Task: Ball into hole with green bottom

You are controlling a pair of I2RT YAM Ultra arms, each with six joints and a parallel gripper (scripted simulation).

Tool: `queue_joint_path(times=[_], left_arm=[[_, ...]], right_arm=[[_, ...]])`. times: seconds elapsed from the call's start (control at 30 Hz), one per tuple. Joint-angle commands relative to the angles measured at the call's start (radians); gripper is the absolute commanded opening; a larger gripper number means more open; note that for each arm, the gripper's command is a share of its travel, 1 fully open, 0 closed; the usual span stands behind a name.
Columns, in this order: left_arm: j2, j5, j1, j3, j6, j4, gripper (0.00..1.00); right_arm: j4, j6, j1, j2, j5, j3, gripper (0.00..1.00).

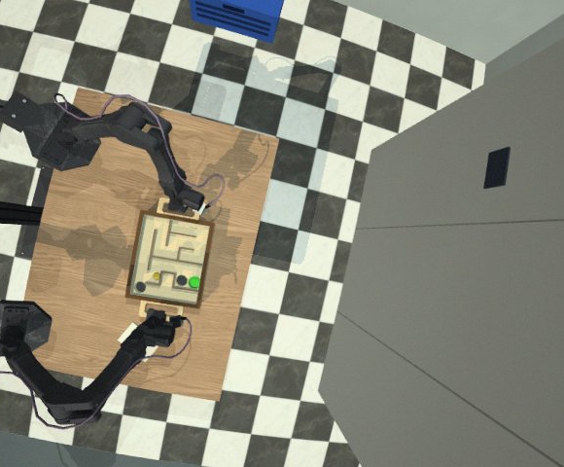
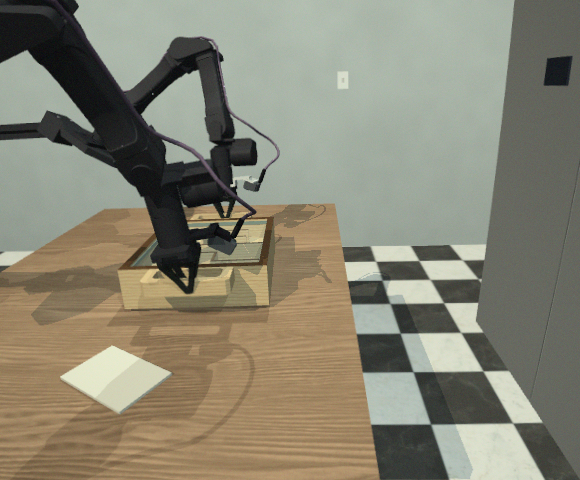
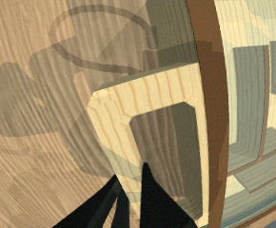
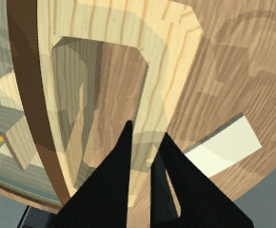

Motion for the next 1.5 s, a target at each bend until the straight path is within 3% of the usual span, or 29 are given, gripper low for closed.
queue_joint_path(times=[0.0,0.03,0.23,0.33,0.4,0.53,0.6,0.7,1.0,1.07,1.1,1.47], left_arm=[[0.028,-0.087,0.078,0.040,0.046,-0.081,0.00],[0.027,-0.107,0.074,0.046,0.038,-0.087,0.00],[0.022,-0.179,0.034,0.008,0.005,-0.090,0.00],[0.023,-0.150,0.037,0.008,0.019,-0.085,0.00],[-0.029,-0.198,0.022,-0.012,-0.002,-0.028,0.00],[-0.029,-0.175,0.026,-0.034,0.007,-0.038,0.00],[-0.023,-0.127,0.040,-0.019,0.019,-0.074,0.00],[-0.025,-0.106,0.052,-0.043,0.040,0.011,0.00],[0.014,-0.070,0.074,-0.054,0.054,0.013,0.00],[0.021,-0.066,0.077,-0.066,0.059,0.041,0.00],[0.023,-0.065,0.078,-0.057,0.058,0.021,0.00],[0.036,-0.066,0.082,-0.002,0.059,0.012,0.00]], right_arm=[[-0.061,-0.008,-0.060,-0.049,0.061,0.071,0.00],[-0.040,-0.020,-0.069,0.008,0.038,0.074,0.00],[0.072,-0.059,-0.107,-0.034,-0.037,0.029,0.00],[0.038,-0.041,-0.103,-0.034,-0.001,0.042,0.00],[0.137,-0.070,-0.115,-0.038,-0.037,-0.023,0.00],[0.131,-0.062,-0.118,-0.032,-0.020,-0.045,0.00],[0.033,-0.029,-0.111,-0.034,0.014,0.010,0.00],[0.088,-0.036,-0.096,-0.043,0.046,-0.037,0.00],[0.046,-0.018,-0.068,-0.052,0.081,-0.029,0.00],[0.008,0.027,-0.043,-0.070,0.152,-0.005,0.00],[0.022,0.005,-0.049,-0.062,0.115,0.001,0.00],[0.003,0.001,-0.051,-0.069,0.115,0.010,0.00]])
